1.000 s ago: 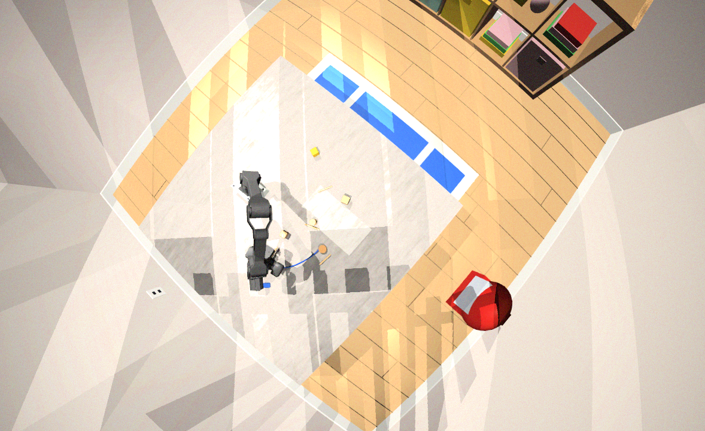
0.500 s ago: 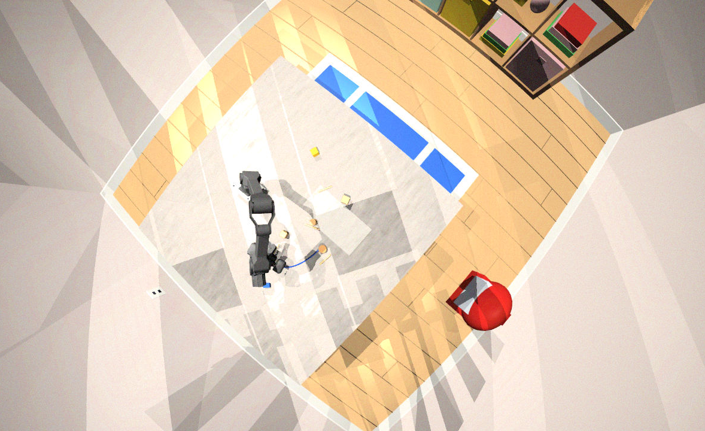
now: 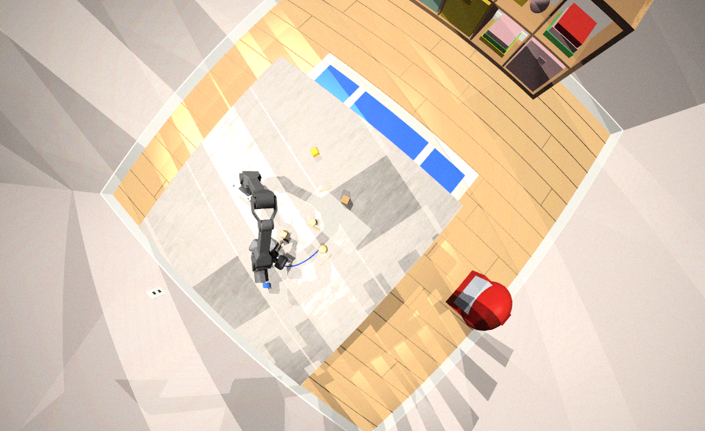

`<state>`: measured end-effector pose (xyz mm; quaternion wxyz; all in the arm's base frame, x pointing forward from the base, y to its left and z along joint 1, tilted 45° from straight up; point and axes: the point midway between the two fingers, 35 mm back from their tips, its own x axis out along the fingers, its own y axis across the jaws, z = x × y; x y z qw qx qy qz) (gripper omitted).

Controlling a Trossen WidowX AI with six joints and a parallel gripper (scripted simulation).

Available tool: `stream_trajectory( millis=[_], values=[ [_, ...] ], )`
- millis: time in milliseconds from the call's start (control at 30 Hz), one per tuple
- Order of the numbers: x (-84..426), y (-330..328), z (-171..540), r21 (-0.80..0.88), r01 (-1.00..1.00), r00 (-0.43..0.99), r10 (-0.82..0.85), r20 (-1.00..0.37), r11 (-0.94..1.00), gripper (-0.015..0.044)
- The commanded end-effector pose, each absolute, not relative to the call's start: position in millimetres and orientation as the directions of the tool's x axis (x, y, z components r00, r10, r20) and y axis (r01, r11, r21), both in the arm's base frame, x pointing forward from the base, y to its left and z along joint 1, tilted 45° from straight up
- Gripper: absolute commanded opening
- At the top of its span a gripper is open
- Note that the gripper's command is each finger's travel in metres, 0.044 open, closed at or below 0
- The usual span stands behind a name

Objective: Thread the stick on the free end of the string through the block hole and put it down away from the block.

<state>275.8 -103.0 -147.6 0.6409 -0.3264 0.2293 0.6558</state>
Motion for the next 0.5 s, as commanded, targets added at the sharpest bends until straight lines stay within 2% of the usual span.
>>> stream_trajectory(
  millis=[0,467],
  values=[
    [276.5,-99.9,-141.5,-0.124,-0.990,0.044,0.690,-0.723,-0.067,0.0000],
    [274.6,-91.6,-132.8,-0.124,-0.990,0.043,0.690,-0.723,-0.067,0.0000]
  ],
)
